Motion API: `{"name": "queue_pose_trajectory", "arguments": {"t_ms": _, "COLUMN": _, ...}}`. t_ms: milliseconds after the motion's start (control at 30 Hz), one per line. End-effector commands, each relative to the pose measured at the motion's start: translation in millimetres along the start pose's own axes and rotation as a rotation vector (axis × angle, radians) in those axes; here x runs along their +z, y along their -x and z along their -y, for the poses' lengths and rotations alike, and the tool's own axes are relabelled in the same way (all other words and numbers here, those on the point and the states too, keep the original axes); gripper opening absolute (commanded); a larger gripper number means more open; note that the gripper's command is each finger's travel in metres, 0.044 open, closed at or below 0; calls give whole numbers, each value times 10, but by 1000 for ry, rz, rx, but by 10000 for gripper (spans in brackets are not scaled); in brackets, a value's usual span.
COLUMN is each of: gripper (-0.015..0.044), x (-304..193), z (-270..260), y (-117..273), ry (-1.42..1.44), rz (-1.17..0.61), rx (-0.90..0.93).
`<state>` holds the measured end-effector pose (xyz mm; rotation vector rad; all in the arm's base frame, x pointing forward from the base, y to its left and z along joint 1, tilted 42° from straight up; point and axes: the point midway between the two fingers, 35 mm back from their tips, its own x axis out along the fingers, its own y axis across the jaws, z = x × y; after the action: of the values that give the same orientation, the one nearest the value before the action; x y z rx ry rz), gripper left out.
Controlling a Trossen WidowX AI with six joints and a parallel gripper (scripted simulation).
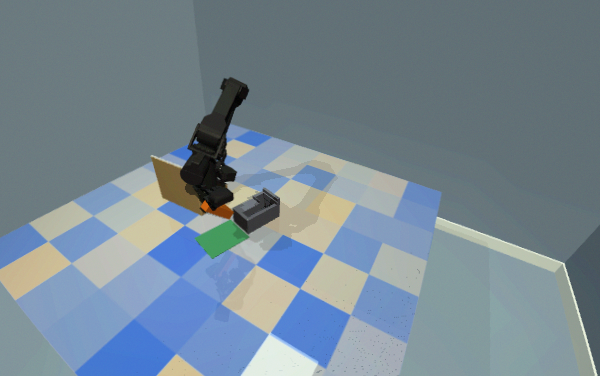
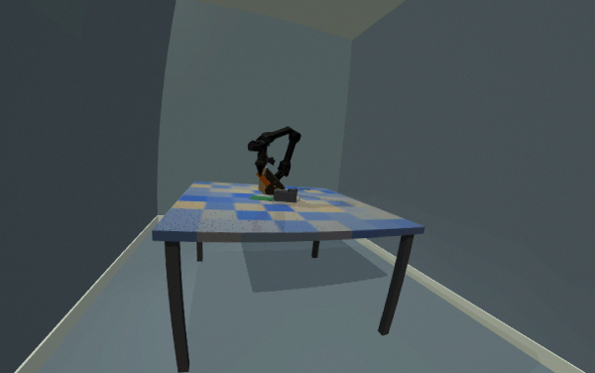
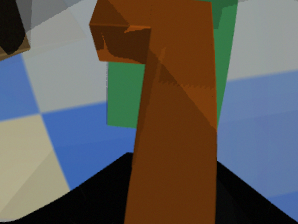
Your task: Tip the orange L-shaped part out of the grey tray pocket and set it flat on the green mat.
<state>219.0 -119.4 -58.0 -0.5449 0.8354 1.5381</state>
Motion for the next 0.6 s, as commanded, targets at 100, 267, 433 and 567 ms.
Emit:
{"name": "queue_pose_trajectory", "arguments": {"t_ms": 100, "gripper": 0, "x": -4, "z": -11, "y": -113, "ry": 1, "rz": 2, "rx": 6}}
{"name": "queue_pose_trajectory", "arguments": {"t_ms": 267, "gripper": 0, "x": -3, "z": -11, "y": -189, "ry": 1, "rz": 2, "rx": 6}}
{"name": "queue_pose_trajectory", "arguments": {"t_ms": 433, "gripper": 0, "x": -2, "z": -11, "y": -265, "ry": 1, "rz": 2, "rx": 6}}
{"name": "queue_pose_trajectory", "arguments": {"t_ms": 567, "gripper": 0, "x": -2, "z": -11, "y": -326, "ry": 1, "rz": 3, "rx": 5}}
